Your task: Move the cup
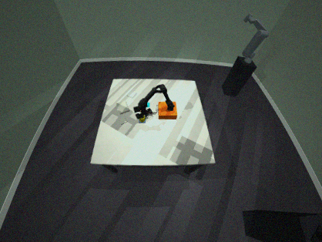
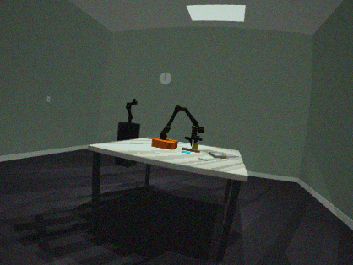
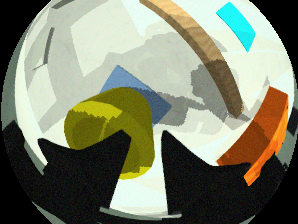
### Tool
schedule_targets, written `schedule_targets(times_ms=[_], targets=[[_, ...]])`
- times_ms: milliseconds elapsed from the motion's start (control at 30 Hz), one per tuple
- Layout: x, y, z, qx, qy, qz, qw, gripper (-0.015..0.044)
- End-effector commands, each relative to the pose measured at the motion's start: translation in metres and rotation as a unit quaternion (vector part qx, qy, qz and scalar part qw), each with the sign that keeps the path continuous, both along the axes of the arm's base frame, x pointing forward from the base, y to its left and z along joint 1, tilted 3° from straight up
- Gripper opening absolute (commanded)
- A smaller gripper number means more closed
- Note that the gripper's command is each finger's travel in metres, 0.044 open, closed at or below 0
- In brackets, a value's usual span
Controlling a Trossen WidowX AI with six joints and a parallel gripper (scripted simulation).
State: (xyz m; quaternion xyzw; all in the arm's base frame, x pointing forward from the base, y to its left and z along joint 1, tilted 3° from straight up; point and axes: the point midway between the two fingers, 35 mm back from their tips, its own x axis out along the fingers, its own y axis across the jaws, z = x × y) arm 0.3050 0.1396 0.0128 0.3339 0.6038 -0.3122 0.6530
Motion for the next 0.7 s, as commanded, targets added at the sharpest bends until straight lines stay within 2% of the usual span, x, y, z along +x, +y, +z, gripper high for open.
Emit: schedule_targets(times_ms=[0, 533, 667], targets=[[0.0003, 0.0001, 0.0004, 0.000, -0.001, 0.000, 1.000, 0.0113], [0.0003, 0.0001, 0.0004, 0.000, -0.001, 0.000, 1.000, 0.0000], [0.0002, 0.0005, 0.0075, 0.000, -0.001, 0.000, 1.000, 0.0000]])
